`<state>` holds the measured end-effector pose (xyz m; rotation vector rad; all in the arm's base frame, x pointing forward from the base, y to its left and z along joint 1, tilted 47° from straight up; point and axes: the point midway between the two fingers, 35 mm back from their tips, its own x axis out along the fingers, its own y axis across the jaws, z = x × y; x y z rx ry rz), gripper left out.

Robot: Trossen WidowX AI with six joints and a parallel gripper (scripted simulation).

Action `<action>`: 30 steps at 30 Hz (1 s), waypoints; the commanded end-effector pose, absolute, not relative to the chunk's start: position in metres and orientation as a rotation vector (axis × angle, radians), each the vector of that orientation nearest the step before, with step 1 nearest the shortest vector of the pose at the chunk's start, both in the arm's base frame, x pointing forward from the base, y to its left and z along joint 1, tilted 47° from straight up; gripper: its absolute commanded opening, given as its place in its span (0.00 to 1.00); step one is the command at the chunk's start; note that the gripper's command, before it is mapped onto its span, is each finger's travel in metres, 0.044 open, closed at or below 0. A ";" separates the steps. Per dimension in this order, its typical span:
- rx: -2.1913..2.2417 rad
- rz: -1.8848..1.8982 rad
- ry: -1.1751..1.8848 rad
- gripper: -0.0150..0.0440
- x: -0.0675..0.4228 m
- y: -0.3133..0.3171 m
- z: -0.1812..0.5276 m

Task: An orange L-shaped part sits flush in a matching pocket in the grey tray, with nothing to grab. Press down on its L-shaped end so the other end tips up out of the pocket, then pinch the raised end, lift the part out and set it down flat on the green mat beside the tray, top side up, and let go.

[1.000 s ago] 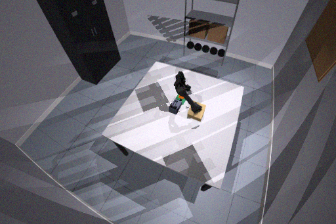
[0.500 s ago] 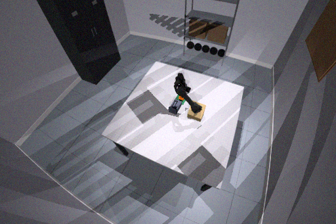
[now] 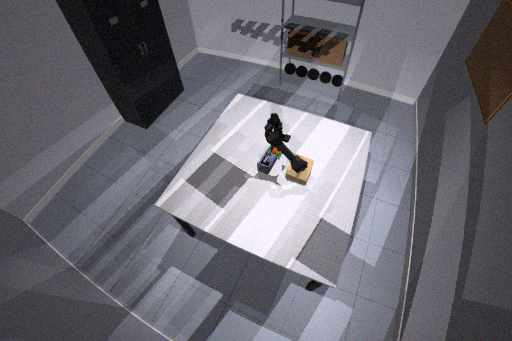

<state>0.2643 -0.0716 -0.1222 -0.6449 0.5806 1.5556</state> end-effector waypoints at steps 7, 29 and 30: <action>-0.641 1.552 0.580 0.25 0.264 -0.070 -0.123; -0.643 1.552 0.585 0.93 0.268 -0.134 -0.062; -0.643 1.552 0.585 0.93 0.268 -0.134 -0.062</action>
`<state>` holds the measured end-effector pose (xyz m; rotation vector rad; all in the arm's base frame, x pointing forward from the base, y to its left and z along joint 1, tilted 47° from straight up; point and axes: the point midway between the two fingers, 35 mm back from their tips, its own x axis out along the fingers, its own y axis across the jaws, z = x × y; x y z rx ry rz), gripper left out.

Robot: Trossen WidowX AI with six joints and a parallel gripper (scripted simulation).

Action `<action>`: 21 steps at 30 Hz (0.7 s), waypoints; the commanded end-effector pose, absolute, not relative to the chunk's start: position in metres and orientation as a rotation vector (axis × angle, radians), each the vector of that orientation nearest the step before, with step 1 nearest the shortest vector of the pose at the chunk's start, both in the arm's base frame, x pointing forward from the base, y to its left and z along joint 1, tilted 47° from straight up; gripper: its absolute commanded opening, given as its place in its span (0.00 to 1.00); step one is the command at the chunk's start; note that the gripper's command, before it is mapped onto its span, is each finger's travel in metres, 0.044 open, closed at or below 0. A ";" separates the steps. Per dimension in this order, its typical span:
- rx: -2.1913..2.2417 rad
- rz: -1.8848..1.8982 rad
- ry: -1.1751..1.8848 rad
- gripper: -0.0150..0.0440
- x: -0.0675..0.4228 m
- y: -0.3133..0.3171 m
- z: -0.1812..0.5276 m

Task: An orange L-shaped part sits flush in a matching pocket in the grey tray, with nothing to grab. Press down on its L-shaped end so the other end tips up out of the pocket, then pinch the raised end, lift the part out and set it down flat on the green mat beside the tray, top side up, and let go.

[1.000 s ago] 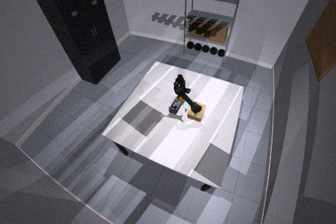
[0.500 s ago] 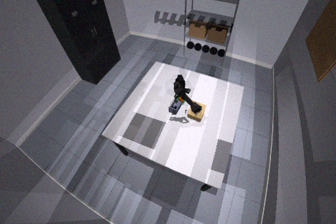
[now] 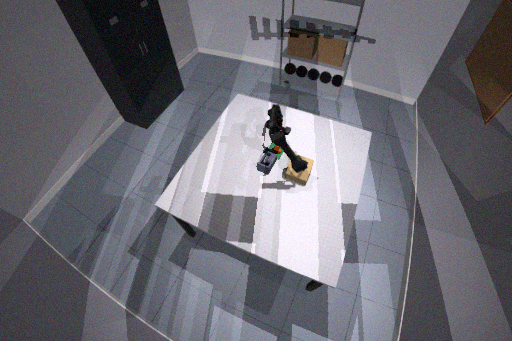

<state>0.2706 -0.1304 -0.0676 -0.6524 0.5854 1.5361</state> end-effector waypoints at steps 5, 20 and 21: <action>-0.654 1.535 0.585 0.93 0.271 -0.132 -0.065; -0.654 1.535 0.585 0.93 0.271 -0.132 -0.065; -0.654 1.535 0.585 0.93 0.271 -0.132 -0.065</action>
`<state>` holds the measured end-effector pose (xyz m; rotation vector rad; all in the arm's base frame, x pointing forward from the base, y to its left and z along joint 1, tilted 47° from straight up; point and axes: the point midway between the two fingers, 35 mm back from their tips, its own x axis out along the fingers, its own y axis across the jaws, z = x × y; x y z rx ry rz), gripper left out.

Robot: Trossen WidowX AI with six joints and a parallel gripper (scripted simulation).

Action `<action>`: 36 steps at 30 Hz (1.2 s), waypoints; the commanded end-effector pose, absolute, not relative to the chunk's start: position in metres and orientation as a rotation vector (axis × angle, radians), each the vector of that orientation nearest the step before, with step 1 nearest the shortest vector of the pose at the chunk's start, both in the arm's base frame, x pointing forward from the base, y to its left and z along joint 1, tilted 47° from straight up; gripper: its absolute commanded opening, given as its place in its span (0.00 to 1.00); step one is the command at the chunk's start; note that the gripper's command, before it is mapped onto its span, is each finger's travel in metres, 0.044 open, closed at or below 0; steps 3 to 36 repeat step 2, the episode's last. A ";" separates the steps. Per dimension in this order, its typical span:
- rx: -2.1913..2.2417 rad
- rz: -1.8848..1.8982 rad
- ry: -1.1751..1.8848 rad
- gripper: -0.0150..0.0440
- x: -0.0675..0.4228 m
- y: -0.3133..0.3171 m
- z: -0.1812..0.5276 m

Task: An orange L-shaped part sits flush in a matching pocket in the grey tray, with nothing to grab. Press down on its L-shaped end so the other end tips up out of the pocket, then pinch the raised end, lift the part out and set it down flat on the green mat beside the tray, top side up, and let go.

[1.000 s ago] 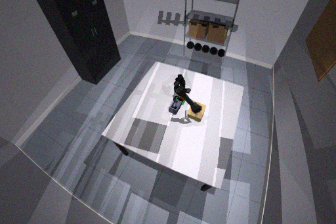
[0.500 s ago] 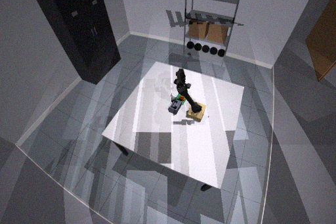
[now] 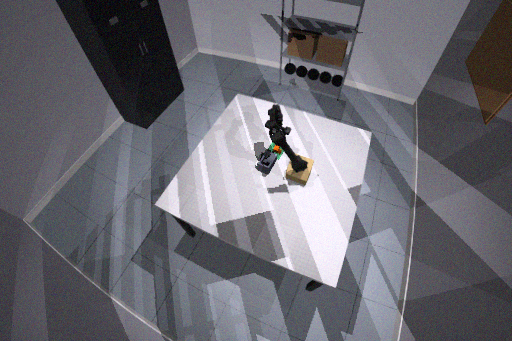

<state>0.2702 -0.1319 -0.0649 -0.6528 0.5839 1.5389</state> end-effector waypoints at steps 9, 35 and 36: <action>-0.654 1.535 0.585 0.93 0.271 -0.132 -0.065; -0.654 1.535 0.585 0.93 0.271 -0.132 -0.065; -0.654 1.535 0.585 0.93 0.271 -0.132 -0.065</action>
